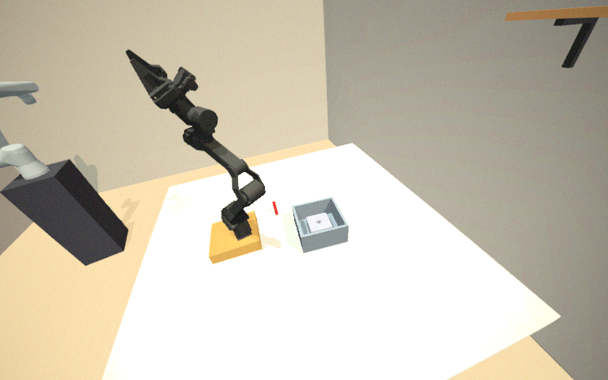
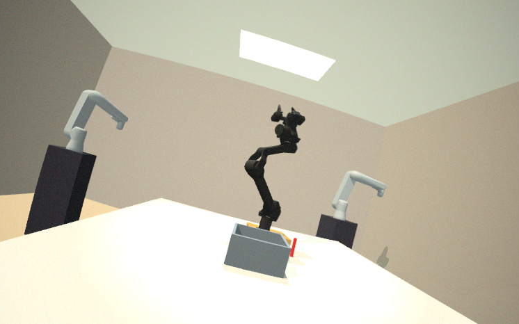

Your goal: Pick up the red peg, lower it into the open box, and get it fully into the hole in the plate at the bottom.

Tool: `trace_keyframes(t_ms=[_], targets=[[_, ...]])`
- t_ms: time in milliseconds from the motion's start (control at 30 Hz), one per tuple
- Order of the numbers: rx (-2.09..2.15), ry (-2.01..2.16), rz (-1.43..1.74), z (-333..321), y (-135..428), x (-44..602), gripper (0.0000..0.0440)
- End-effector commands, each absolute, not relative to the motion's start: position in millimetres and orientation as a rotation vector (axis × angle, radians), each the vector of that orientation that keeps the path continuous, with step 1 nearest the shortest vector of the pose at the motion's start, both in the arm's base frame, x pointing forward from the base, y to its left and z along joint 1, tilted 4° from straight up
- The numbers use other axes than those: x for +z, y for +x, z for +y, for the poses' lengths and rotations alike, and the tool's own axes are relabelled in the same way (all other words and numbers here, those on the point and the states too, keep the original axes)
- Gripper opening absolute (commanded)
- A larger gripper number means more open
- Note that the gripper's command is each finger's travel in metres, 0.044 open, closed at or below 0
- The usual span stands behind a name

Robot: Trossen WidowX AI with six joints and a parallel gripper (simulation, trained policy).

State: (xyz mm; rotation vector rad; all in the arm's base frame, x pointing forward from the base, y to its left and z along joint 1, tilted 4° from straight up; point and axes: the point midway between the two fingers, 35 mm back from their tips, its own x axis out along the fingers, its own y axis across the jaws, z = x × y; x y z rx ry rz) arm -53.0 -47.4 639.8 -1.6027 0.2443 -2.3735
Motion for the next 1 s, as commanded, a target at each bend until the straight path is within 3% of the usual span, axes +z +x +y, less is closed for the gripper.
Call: trace_keyframes(t_ms=[0,33,500,967], targets=[[-2.386,-1.63,0.237,-43,-53,641,0.042],[-2.408,-1.656,0.225,-36,-53,642,0.044],[-2.775,-1.914,-0.111,81,-59,628,0.044],[-3.03,-2.263,-0.519,185,-18,578,0.044]])
